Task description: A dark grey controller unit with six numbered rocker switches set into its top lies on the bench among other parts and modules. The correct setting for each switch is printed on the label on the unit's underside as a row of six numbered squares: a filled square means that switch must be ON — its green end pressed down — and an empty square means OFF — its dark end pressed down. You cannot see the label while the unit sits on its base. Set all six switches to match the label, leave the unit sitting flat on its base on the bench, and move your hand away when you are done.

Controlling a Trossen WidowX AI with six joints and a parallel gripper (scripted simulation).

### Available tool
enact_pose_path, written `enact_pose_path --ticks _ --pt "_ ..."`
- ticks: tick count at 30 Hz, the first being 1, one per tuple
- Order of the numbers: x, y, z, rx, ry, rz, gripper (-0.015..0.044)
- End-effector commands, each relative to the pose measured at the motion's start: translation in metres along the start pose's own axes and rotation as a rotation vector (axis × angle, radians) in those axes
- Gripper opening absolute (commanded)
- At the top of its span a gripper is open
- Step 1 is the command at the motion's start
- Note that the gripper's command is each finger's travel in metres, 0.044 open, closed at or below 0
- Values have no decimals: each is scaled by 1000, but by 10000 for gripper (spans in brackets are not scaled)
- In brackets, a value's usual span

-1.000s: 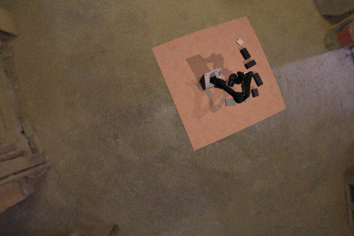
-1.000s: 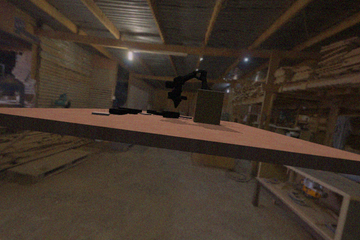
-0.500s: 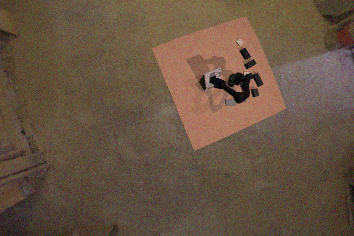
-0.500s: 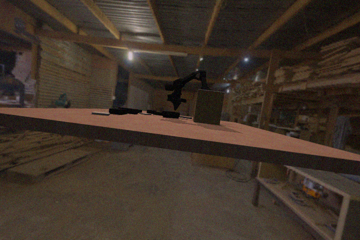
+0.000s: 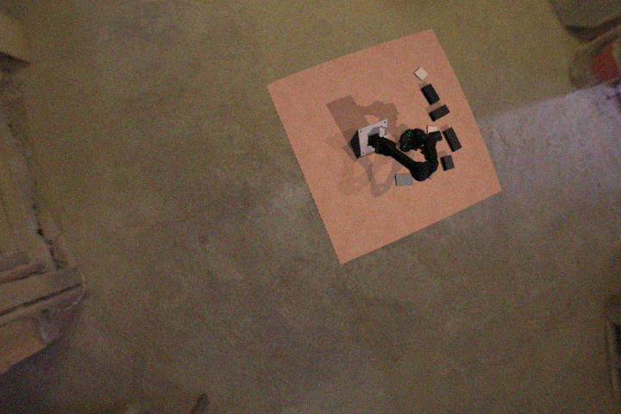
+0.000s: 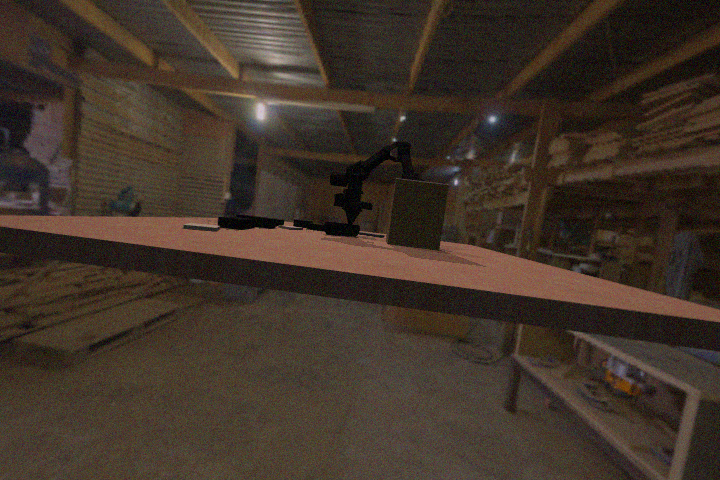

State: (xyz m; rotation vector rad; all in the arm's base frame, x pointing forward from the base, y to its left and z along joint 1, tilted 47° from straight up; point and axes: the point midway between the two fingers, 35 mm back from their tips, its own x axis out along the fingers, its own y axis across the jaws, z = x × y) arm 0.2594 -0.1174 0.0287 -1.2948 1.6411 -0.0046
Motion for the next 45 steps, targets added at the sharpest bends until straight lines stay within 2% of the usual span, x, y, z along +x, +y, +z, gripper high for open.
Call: enact_pose_path --ticks 1,11,17,32,45 --pt "4 3 0 -8 1 8 0" --pt "4 3 0 -8 1 8 0" --pt "-41 3 0 -8 -1 9 0" --pt "-41 24 19 -8 0 8 0" --pt "-21 24 20 -8 -1 10 0"
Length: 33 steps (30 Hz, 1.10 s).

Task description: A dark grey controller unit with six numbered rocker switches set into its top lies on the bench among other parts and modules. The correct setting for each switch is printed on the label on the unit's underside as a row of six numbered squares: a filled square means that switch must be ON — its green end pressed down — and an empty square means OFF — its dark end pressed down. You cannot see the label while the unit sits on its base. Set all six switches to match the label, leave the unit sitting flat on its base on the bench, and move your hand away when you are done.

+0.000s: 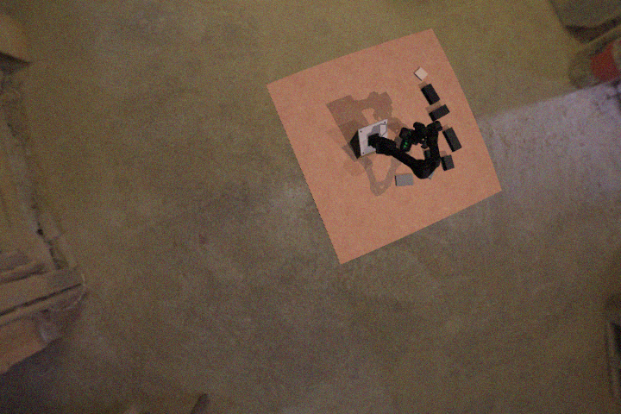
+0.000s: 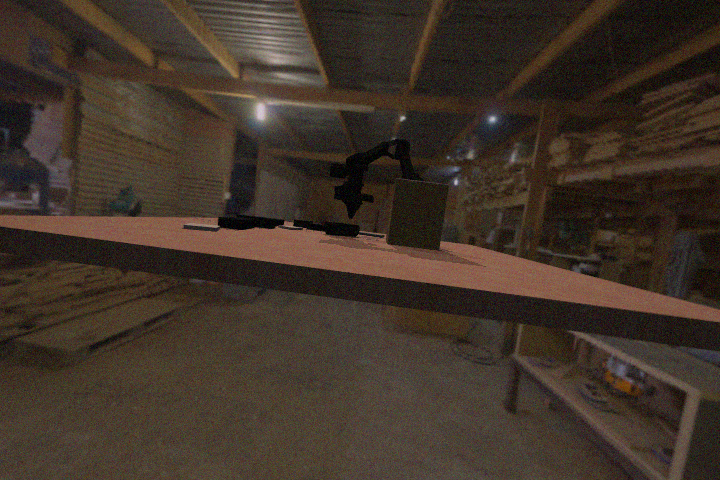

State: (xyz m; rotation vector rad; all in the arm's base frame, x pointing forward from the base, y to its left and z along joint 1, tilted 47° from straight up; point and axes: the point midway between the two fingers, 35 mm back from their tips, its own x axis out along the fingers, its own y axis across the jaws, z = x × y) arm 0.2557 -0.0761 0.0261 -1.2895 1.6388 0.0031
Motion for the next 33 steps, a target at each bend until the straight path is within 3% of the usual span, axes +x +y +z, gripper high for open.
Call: enact_pose_path --ticks 1,18,33 --pt "9 2 -1 -8 6 5 0" --pt "32 2 -1 -8 7 4 0" --pt "29 2 -1 -5 6 4 0"
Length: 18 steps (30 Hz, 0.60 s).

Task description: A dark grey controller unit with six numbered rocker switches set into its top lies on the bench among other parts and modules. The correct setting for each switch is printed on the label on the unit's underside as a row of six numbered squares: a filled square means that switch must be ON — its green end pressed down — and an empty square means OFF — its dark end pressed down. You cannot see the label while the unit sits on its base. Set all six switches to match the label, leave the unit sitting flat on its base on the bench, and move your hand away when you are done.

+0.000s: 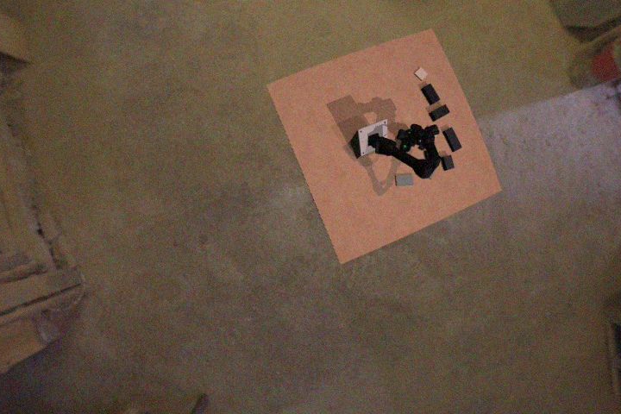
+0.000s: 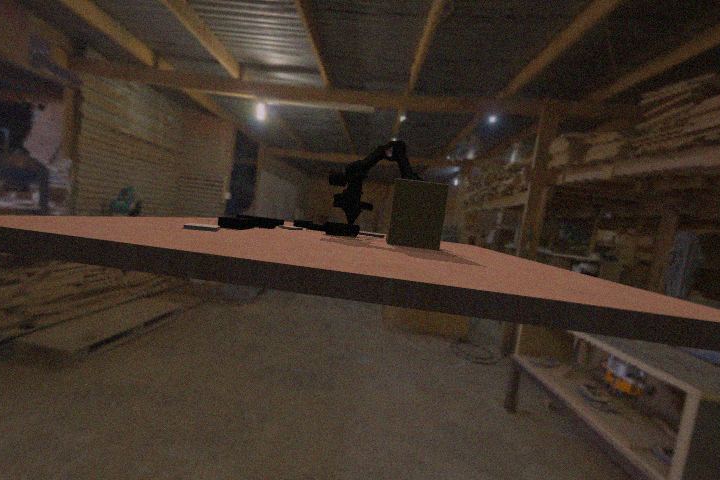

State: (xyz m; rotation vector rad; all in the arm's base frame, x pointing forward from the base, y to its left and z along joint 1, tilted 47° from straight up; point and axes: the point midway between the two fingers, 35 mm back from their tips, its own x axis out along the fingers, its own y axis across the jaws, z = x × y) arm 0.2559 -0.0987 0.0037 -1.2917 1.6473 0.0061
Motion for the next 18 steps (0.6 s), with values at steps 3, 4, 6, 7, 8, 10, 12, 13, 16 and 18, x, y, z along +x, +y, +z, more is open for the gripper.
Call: enact_pose_path --ticks 3,4,6,7,8,10,12,13,16,18 --pt "-34 0 1 -2 -2 2 0" --pt "-42 0 1 -2 -1 1 0" --pt "-44 0 0 -3 -1 1 0" --pt "-44 0 0 -3 -1 1 0" --pt "-44 0 0 -3 -1 1 0" --pt "-44 0 0 -3 -1 1 0" --pt "-45 -1 4 -2 -3 4 0" --pt "-45 -3 10 -2 -4 7 0" --pt "-45 -10 30 -1 -6 11 0" --pt "-45 -15 44 0 -6 9 0"
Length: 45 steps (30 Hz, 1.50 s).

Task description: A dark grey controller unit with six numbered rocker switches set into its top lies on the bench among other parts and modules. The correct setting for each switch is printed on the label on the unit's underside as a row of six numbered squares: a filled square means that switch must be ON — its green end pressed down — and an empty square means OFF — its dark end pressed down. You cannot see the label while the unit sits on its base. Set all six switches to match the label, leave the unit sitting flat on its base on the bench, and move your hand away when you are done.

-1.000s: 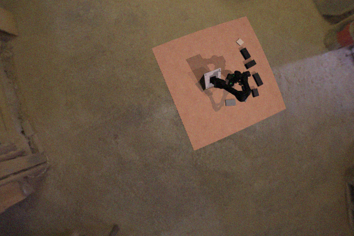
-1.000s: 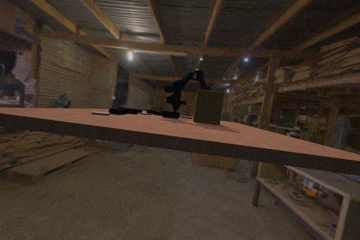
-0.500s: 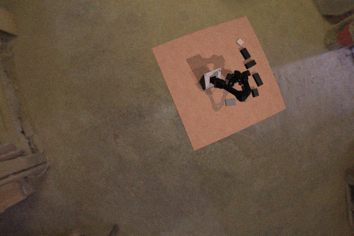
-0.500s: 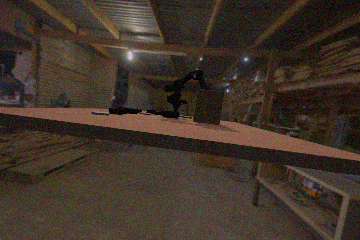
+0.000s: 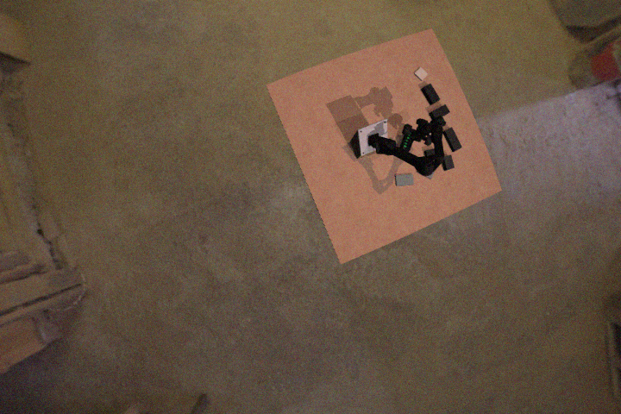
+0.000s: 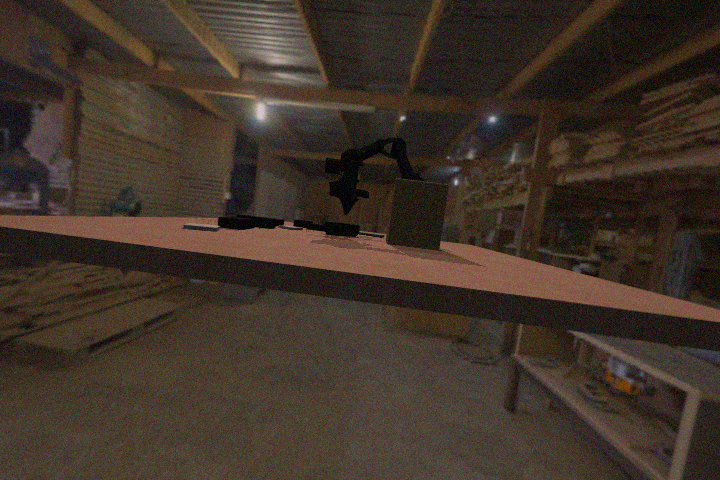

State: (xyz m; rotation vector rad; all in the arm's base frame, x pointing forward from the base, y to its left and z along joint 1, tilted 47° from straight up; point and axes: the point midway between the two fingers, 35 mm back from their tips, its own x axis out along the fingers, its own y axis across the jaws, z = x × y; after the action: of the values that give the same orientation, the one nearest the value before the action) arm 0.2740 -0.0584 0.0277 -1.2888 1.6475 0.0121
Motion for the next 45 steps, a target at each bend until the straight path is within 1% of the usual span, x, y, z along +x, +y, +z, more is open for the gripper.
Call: enact_pose_path --ticks 1,4,9,38,45 --pt "-1 -9 29 1 -2 1 0" --pt "0 -12 38 2 0 -4 0" --pt "1 -12 38 2 0 -4 0" --pt "44 -12 38 1 1 -5 0" --pt "44 -12 38 1 1 -5 0"
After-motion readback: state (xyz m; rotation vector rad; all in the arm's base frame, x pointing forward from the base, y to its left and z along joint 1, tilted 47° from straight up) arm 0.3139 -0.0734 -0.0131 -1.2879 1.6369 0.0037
